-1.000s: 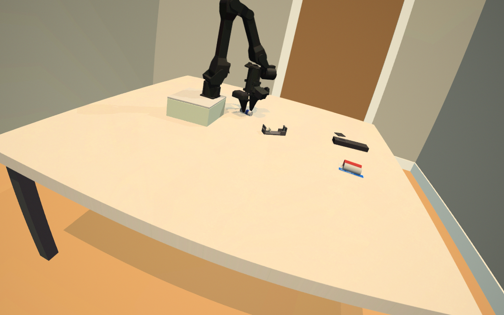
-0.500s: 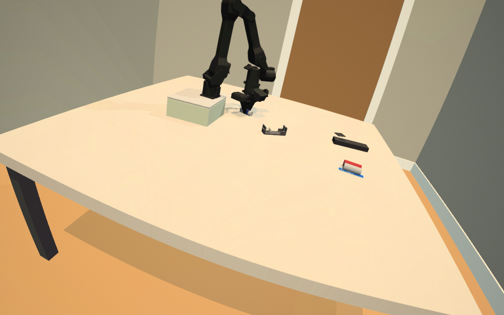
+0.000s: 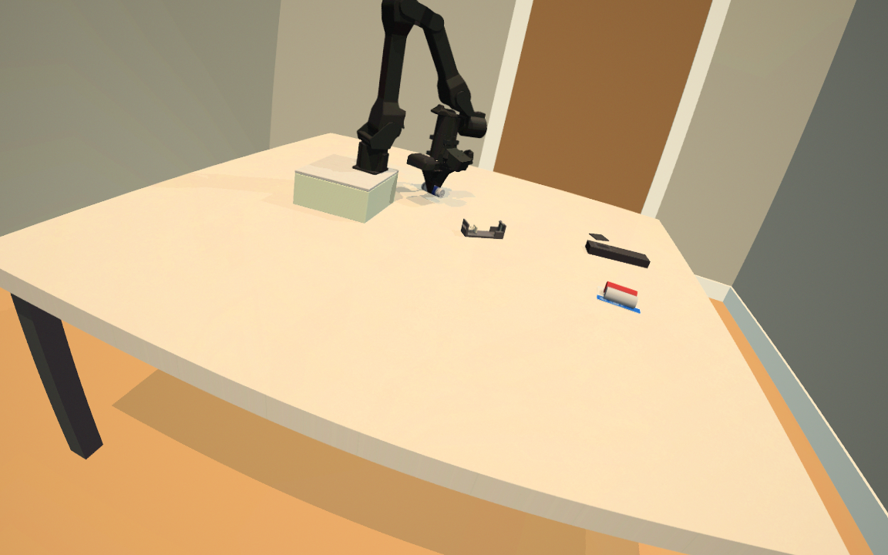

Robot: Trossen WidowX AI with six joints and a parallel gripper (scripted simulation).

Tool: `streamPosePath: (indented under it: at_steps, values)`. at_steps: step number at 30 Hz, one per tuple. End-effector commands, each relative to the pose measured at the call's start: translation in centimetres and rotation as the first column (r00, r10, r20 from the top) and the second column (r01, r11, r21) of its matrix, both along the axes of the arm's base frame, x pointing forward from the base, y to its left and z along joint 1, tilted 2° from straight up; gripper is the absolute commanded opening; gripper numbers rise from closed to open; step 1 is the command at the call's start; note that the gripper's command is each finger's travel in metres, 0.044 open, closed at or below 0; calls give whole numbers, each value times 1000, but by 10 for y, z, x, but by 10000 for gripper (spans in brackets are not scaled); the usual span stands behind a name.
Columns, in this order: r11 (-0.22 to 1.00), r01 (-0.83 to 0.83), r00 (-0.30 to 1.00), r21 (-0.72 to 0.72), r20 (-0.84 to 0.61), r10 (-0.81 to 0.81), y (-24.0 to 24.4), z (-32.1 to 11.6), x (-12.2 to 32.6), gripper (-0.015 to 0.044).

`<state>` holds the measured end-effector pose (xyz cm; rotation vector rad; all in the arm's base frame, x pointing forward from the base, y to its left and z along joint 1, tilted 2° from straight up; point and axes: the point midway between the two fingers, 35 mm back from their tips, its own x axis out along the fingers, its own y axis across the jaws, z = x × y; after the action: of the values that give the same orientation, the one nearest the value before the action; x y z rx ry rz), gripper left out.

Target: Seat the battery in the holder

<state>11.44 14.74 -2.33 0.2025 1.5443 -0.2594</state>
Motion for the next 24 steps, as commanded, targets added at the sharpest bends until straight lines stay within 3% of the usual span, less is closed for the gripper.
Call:
streamPosePath:
  at_steps: [1,8,13,18,24]
  values:
    - [1000,2,1000,24,14,-2,6,26,3,78]
    - [1000,6,1000,25,14,-6,5,30,3,78]
    - [994,108,994,32,17,-109,3,32,15,78]
    - [929,367,930,40,21,-368,-3,38,40,78]
    - [724,688,724,51,23,-689,-16,45,75,78]
